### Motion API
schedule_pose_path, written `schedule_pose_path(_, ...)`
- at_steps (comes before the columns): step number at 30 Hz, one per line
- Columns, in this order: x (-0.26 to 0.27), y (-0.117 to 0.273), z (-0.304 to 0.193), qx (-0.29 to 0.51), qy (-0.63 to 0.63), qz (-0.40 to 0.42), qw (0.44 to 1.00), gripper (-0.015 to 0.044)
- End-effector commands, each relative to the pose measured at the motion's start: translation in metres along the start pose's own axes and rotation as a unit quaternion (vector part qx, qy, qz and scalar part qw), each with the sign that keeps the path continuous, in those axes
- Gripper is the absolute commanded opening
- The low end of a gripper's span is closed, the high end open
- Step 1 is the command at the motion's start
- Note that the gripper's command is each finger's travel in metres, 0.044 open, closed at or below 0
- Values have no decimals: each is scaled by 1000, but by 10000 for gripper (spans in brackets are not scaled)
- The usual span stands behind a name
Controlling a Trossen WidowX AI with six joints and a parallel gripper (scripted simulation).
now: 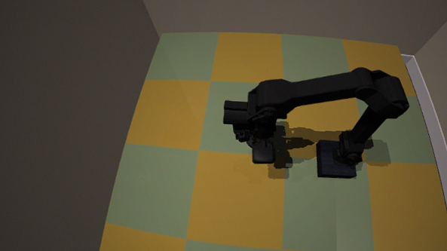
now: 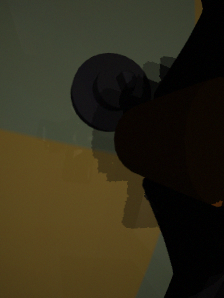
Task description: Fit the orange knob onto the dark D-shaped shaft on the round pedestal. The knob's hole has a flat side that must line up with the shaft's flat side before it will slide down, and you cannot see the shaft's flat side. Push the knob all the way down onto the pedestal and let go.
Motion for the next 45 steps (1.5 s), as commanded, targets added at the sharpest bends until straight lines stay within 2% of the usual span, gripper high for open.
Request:
schedule_pose_path(1, -12, -5, 2, -1, 1, -2, 1000, 0)
schedule_pose_path(14, -49, -19, 5, 0, 1, -5, 1000, 0)
schedule_pose_path(26, -50, -45, 5, 0, 1, -5, 1000, 0)
schedule_pose_path(45, -50, -45, 5, 0, -1, -5, 1000, 0)
Point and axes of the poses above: the point midway between the two fingers, 35 mm back from their tips, its own y axis back along the fingers, its own x axis across the jaws, z = x × y, the point moved 1 cm from there along y, back along the fingers, and after that the axes turned 4 degrees about -y, right-handed, at the moved point
